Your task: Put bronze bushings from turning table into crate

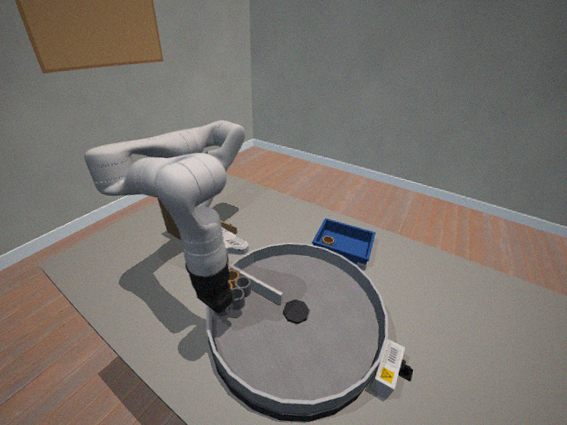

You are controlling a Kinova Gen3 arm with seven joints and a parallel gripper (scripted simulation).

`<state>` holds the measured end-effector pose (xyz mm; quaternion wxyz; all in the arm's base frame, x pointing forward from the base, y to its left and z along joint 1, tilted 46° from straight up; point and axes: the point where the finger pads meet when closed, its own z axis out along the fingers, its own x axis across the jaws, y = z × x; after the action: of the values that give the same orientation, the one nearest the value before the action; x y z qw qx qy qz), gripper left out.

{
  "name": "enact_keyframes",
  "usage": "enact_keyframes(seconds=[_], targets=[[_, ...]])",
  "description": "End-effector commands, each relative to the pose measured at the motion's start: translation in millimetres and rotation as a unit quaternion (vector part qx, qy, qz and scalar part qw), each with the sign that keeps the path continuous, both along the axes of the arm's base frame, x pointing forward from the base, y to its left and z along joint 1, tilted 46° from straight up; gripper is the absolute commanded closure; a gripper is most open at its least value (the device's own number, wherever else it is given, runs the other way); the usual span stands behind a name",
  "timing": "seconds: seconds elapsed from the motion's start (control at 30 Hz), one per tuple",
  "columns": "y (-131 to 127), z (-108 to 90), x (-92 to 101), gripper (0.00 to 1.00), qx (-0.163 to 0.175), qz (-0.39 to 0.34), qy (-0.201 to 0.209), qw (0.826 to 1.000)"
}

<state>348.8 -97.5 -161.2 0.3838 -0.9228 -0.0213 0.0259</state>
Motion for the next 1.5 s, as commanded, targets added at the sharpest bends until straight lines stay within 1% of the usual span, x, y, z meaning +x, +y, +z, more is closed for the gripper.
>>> enact_keyframes(seconds=[0.0,0.03,0.17,0.57,0.73,1.13,1.3,1.47], targets=[[0.8,-0.6,-1.3,1.0,0.003,0.018,-0.018,1.0],[-2.1,1.5,0.5,1.0,-0.001,0.0,-0.001,1.0],[-6.4,5.8,0.8,1.0,0.0,0.003,-0.003,1.0],[-6.4,5.8,0.8,1.0,0.0,0.003,-0.003,1.0],[-12.5,11.5,1.7,1.0,-0.001,0.002,-0.003,1.0],[-12.5,11.5,1.7,1.0,-0.001,0.002,-0.003,1.0],[-18.7,17.2,2.6,1.0,-0.001,0.001,-0.003,1.0],[-18.7,17.2,2.6,1.0,-0.001,0.001,-0.003,1.0]])
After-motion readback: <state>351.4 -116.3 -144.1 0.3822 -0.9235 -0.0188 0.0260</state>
